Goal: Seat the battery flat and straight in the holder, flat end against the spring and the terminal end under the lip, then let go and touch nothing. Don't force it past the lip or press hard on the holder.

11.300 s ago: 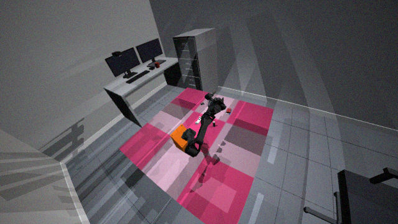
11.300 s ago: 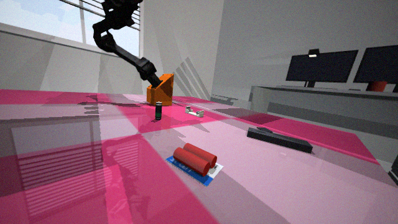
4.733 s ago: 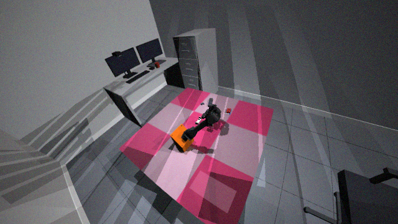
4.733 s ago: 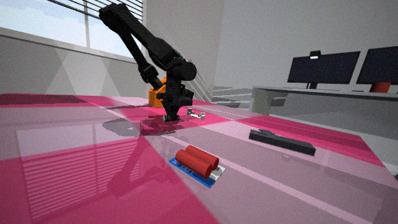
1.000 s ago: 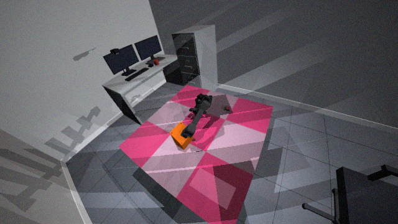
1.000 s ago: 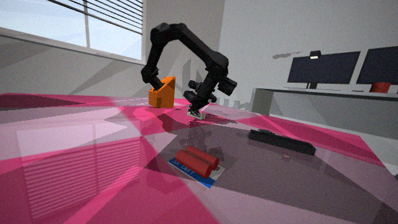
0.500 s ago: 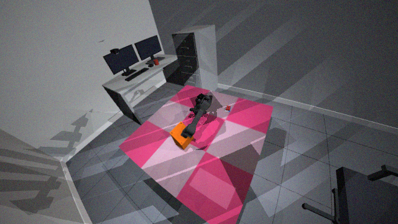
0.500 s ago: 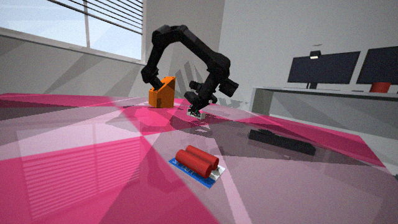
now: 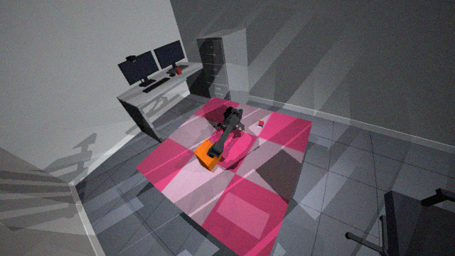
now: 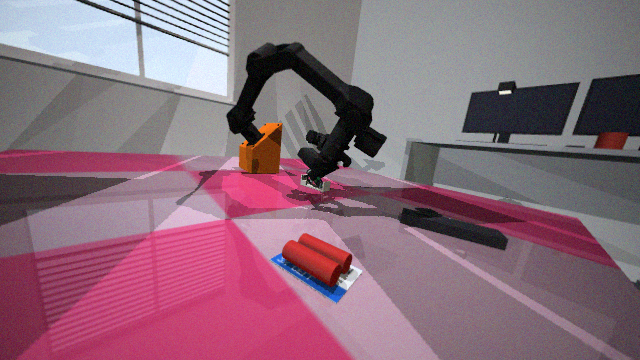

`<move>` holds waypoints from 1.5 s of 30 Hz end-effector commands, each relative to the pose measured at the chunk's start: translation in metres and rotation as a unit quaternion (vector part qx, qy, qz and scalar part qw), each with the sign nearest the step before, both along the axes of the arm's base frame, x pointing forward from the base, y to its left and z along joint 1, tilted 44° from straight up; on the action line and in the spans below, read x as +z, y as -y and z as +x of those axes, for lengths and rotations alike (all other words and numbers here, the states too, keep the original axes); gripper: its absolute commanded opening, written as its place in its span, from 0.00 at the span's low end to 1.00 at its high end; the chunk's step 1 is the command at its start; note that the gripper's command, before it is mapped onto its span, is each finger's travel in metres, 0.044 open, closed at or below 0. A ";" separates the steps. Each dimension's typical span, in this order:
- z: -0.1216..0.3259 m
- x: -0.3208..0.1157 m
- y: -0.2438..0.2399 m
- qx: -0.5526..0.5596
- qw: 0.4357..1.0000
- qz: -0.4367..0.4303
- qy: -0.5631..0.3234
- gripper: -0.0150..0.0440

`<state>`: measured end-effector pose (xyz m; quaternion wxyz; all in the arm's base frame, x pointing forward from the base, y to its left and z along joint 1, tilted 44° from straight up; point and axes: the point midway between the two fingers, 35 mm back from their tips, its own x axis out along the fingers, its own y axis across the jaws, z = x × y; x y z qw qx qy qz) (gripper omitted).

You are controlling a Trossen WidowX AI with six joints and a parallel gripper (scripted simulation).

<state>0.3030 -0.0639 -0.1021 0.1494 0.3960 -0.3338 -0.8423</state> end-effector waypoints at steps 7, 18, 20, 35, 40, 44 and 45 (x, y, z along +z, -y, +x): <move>0.007 -0.001 0.001 0.000 1.000 0.000 0.003 0.37; 0.011 -0.002 0.002 0.000 1.000 0.000 0.003 0.37; 0.010 -0.002 0.002 0.003 1.000 0.000 0.006 0.37; 0.010 -0.006 0.002 0.023 0.999 0.002 0.033 0.37; 0.010 -0.007 0.002 0.029 0.999 0.002 0.042 0.37; 0.010 -0.008 0.002 0.034 0.998 0.003 0.049 0.37; 0.010 -0.008 0.002 0.035 0.998 0.003 0.051 0.37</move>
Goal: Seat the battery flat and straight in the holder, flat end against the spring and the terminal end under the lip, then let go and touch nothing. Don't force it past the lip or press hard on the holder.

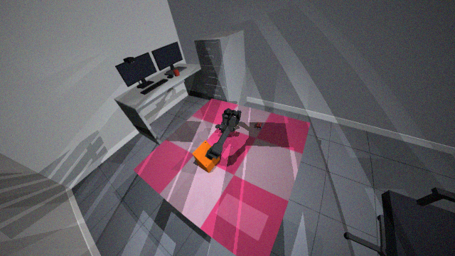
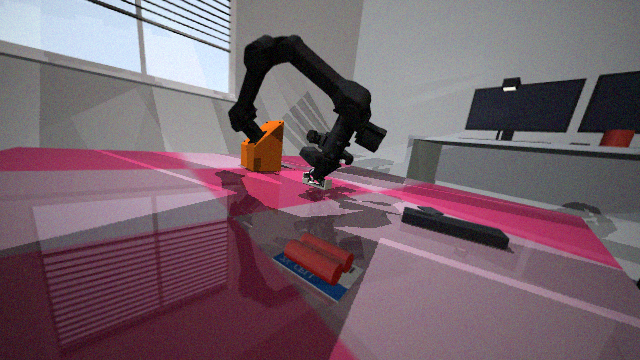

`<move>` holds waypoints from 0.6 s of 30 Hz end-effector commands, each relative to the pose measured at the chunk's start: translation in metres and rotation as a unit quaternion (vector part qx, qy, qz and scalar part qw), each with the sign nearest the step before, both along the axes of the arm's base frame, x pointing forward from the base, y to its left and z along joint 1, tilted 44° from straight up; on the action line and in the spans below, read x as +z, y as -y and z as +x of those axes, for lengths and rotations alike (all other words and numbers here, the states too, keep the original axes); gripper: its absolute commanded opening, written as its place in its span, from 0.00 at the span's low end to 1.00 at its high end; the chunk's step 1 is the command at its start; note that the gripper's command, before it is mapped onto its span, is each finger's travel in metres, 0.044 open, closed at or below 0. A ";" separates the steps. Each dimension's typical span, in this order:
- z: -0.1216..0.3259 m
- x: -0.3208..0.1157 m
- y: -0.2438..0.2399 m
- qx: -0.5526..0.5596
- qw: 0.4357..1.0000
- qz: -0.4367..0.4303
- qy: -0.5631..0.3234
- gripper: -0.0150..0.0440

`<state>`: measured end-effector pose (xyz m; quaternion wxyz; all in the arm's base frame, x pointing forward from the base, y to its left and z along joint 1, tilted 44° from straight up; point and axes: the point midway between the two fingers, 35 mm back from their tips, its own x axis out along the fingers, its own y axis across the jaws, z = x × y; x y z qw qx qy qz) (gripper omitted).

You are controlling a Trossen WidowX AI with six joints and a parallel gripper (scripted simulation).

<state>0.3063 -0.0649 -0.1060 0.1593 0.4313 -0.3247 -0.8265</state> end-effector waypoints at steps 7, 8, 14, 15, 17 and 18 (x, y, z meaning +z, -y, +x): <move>0.006 -0.005 0.001 0.019 0.999 0.001 0.031 0.37; 0.006 -0.006 0.001 0.020 0.999 0.001 0.032 0.37; 0.005 -0.006 0.001 0.029 0.999 0.002 0.042 0.37; 0.005 -0.007 0.001 0.031 0.999 0.002 0.043 0.37; 0.005 -0.007 0.001 0.034 0.998 0.002 0.046 0.37; 0.004 -0.007 0.001 0.035 0.998 0.003 0.048 0.37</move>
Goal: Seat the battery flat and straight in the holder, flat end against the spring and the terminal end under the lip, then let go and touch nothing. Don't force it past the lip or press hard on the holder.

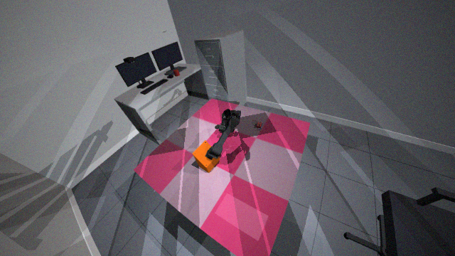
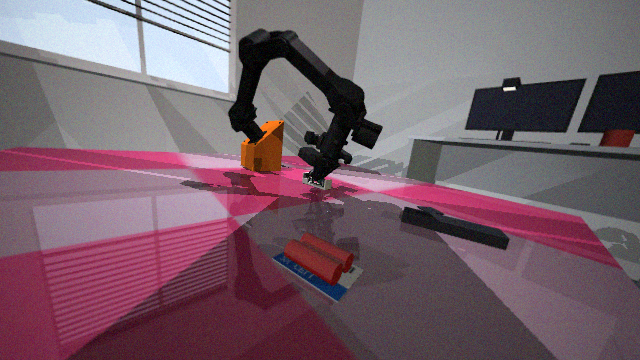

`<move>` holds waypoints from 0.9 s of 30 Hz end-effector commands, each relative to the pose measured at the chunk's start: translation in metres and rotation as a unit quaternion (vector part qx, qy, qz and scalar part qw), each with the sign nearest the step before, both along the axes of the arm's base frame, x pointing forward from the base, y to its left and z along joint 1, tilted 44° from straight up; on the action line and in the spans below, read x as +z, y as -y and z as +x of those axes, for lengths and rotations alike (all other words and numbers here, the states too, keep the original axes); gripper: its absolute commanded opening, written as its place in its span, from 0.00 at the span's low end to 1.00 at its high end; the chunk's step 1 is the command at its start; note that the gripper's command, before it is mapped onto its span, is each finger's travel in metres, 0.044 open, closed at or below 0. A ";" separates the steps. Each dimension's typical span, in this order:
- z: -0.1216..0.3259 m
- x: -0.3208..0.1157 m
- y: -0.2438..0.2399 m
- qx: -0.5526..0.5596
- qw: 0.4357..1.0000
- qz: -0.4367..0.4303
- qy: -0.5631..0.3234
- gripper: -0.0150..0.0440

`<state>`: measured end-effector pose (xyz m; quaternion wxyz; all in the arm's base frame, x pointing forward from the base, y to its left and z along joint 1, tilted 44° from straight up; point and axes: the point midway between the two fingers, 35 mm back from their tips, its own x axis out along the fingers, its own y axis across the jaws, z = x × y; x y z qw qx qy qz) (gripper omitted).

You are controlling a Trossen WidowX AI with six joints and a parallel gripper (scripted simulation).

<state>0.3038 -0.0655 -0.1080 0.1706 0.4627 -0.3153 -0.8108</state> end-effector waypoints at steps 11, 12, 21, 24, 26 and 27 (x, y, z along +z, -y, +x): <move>0.006 -0.006 0.001 0.025 0.999 0.002 0.037 0.37; 0.005 -0.006 0.001 0.027 0.999 0.002 0.038 0.37; 0.004 -0.006 0.001 0.040 0.998 0.003 0.051 0.37; 0.003 -0.006 0.002 0.044 0.997 0.003 0.056 0.37; 0.003 -0.006 0.002 0.047 0.997 0.003 0.059 0.37; 0.003 -0.006 0.002 0.048 0.997 0.003 0.060 0.37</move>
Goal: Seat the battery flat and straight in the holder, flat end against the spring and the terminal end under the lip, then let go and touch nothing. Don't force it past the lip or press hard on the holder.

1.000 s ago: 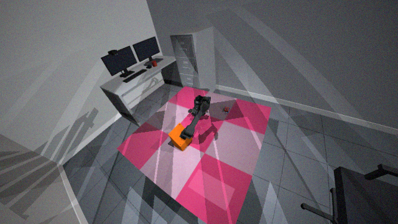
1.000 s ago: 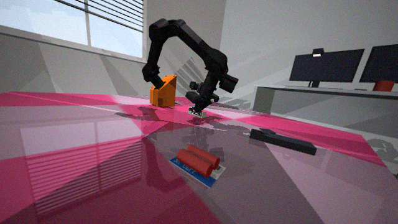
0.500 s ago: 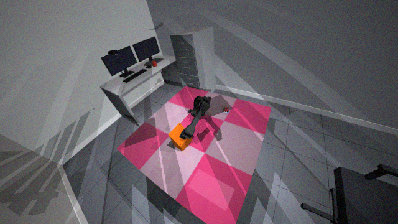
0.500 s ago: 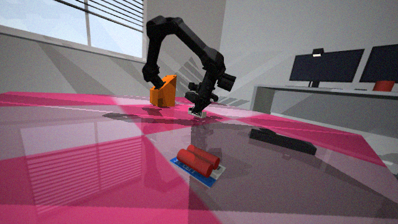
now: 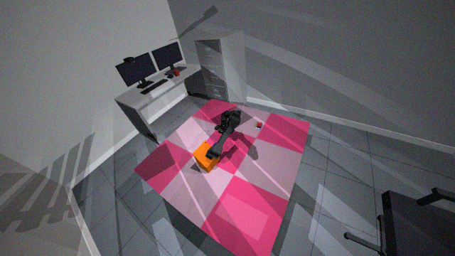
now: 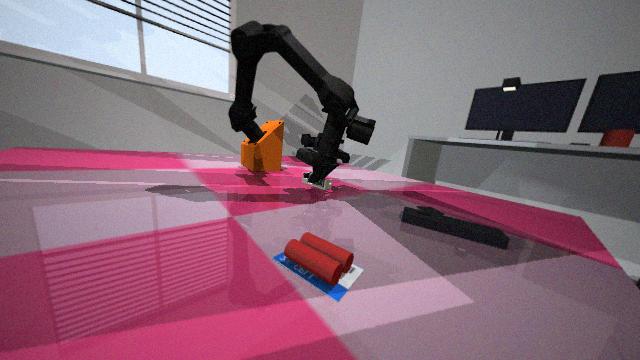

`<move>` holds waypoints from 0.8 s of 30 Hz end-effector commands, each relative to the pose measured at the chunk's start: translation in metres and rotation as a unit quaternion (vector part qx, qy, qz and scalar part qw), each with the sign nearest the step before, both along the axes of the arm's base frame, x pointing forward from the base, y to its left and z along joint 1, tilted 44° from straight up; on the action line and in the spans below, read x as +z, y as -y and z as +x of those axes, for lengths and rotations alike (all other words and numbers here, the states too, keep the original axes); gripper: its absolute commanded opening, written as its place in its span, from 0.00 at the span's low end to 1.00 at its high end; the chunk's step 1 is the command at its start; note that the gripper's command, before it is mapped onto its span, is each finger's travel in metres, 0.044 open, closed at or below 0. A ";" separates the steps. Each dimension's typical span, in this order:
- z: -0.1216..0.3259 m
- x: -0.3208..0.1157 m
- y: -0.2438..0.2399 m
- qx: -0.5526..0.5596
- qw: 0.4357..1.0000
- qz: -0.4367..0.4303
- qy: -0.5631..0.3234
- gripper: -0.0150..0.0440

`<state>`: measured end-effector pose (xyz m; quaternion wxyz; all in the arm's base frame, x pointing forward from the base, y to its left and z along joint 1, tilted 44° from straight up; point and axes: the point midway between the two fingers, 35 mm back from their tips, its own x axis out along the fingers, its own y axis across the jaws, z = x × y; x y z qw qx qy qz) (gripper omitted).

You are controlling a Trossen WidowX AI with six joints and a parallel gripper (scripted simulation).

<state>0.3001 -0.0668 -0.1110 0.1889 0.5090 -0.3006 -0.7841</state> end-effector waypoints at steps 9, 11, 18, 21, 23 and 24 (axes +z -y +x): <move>0.005 -0.003 0.001 0.020 0.999 0.001 0.032 0.37; 0.004 -0.003 0.001 0.022 0.999 0.001 0.034 0.37; 0.003 -0.002 0.001 0.032 0.999 0.001 0.044 0.37; 0.002 -0.002 0.002 0.036 0.998 0.001 0.048 0.37; 0.002 -0.002 0.002 0.038 0.998 0.001 0.051 0.37; 0.002 -0.002 0.002 0.040 0.998 0.001 0.053 0.37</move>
